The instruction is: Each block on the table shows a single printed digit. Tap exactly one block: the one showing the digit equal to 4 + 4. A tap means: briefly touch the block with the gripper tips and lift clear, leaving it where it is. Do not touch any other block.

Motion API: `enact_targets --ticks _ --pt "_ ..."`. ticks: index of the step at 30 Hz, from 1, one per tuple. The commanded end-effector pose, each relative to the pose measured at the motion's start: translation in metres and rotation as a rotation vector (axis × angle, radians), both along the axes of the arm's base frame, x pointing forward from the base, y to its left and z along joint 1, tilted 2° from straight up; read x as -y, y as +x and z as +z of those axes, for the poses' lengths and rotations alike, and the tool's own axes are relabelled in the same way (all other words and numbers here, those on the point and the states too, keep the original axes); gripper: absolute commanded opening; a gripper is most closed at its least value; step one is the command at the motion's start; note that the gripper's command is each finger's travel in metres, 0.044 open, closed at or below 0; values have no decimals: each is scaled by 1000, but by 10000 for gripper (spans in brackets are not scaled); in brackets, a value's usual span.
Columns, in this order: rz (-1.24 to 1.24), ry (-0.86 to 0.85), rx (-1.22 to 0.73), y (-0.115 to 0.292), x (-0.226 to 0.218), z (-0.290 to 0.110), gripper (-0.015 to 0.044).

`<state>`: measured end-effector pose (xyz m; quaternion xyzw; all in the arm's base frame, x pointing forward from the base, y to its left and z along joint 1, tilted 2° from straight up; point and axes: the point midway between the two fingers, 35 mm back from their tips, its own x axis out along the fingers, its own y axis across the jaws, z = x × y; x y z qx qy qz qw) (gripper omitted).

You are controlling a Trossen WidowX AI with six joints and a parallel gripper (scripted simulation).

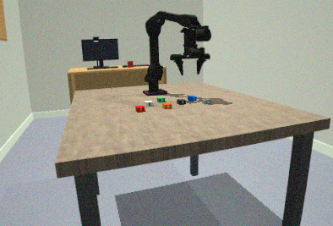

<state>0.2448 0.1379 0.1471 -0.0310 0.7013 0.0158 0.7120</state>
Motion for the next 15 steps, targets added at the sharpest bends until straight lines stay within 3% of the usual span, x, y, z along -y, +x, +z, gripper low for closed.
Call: enact_targets --ticks 1,4,15 --pt "-3 1 2 0 0 1 400" --pt "-3 2 3 7 -3 2 400" --pt "-3 4 9 93 -39 3 400"
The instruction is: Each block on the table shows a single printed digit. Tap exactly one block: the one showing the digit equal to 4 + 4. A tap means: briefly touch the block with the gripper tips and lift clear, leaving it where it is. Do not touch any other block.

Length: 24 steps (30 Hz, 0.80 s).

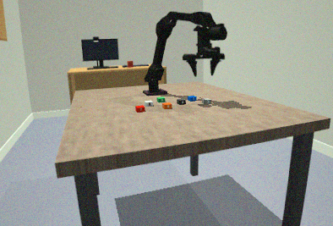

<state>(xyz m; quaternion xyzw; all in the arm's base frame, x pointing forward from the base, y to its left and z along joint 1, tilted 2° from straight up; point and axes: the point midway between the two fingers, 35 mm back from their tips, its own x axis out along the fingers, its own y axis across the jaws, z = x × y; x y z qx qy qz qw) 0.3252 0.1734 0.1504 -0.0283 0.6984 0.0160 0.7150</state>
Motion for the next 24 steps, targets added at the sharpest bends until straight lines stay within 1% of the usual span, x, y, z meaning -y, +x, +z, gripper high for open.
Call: enact_targets --ticks 1,20,22,24 --pt "1 0 0 13 -4 0 400" --pt "1 0 0 13 -4 0 400" --pt "1 0 0 14 -4 -9 348" --pt "1 0 1 16 -4 -34 295"
